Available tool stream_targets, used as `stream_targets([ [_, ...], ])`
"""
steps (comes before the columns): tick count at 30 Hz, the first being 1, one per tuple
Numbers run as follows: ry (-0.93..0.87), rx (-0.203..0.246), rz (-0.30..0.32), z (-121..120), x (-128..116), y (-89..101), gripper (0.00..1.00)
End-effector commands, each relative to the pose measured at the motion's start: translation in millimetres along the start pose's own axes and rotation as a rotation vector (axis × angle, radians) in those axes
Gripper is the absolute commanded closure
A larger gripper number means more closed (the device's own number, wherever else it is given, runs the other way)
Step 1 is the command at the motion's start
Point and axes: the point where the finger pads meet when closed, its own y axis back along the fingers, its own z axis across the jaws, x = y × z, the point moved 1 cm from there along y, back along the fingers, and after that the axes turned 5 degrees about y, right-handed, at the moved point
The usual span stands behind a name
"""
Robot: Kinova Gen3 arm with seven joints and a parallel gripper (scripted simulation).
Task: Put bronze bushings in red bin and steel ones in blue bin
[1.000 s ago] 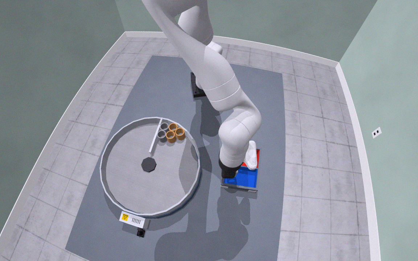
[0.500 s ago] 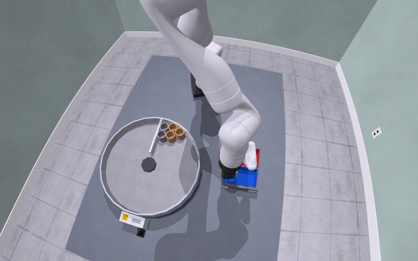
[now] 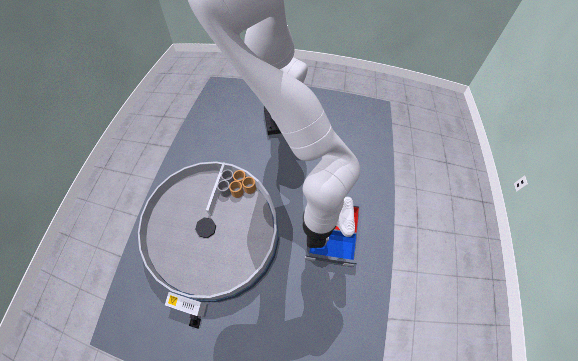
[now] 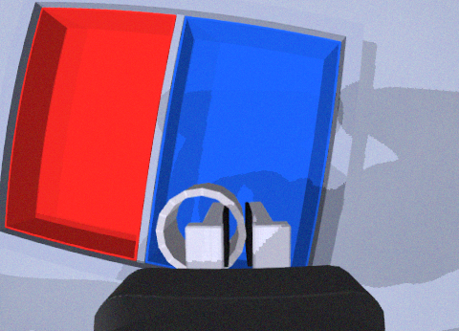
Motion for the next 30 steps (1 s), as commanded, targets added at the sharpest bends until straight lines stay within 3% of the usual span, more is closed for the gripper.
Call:
stream_targets([
  [1, 0.001, 0.0, 0.001, 0, 1, 0.1, 1.0],
  [30, 0.001, -0.001, 0.001, 0, 1, -12.9, 1.0],
])
